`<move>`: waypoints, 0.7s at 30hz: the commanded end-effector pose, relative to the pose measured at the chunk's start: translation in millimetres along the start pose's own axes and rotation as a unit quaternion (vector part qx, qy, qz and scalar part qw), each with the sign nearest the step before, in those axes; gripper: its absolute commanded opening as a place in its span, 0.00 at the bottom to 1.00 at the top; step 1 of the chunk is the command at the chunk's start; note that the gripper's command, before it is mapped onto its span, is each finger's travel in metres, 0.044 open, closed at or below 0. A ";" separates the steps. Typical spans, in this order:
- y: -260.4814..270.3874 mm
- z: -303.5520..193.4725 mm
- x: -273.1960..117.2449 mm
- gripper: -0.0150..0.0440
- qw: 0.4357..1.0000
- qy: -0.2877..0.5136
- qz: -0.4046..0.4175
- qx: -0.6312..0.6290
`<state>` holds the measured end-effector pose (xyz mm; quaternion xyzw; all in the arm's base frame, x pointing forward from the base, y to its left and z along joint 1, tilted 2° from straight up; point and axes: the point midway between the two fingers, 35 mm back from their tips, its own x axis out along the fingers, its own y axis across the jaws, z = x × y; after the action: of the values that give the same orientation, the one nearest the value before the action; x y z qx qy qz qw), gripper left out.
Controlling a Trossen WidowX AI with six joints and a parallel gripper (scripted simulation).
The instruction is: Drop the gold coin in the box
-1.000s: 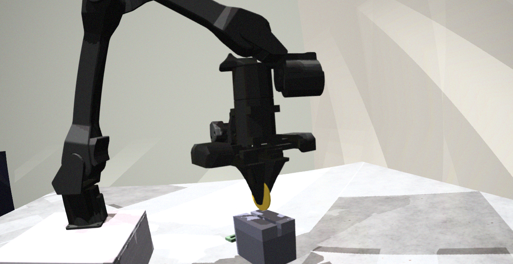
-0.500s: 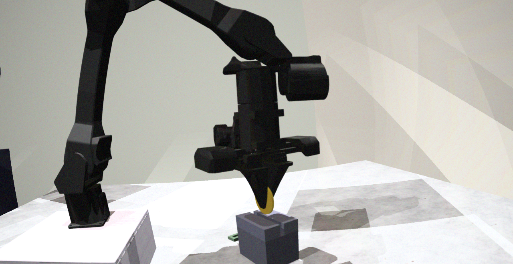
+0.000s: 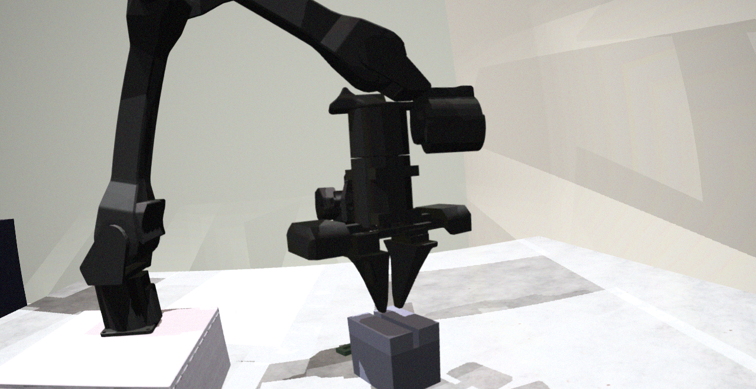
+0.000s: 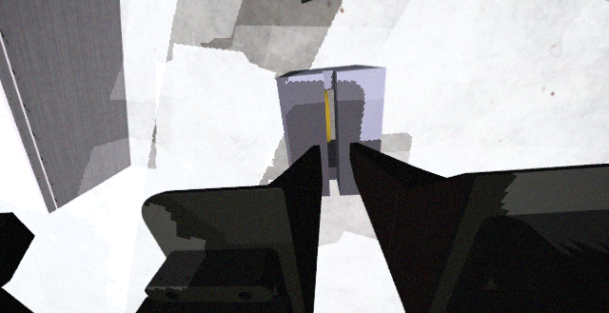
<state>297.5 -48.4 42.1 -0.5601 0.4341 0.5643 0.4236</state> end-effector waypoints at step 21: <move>1.7 0.8 -39.9 1.00 1.000 -0.001 0.002 0.000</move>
<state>293.9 -47.7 59.6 -0.5545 0.4369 0.5700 0.4203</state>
